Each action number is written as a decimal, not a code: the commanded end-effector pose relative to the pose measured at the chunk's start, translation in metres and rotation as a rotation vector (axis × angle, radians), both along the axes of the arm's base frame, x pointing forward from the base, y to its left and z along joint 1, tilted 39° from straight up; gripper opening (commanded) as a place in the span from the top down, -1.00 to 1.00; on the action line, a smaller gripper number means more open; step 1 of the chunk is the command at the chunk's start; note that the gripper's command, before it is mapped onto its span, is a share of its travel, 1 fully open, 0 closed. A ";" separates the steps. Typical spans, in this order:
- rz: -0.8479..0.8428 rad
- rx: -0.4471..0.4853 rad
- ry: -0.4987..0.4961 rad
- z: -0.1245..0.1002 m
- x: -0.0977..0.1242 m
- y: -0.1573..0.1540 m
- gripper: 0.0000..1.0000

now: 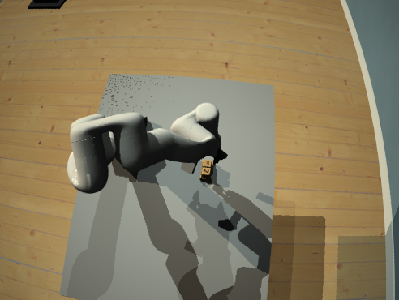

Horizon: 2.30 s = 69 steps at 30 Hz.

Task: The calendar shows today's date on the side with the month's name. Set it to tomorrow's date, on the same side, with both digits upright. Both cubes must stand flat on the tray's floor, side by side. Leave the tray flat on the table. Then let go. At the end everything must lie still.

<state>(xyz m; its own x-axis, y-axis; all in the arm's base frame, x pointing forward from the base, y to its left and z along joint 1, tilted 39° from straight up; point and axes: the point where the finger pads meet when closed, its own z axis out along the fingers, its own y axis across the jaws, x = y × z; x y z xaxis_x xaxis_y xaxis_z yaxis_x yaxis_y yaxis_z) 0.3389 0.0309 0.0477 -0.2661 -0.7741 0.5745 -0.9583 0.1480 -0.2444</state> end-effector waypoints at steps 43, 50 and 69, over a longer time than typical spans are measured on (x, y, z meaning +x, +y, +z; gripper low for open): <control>-1.090 0.151 -0.876 0.004 -0.025 -0.023 -1.00; -1.254 0.174 -1.004 0.004 -0.029 -0.026 -1.00; -1.319 0.184 -1.055 -0.010 -0.028 -0.039 -1.00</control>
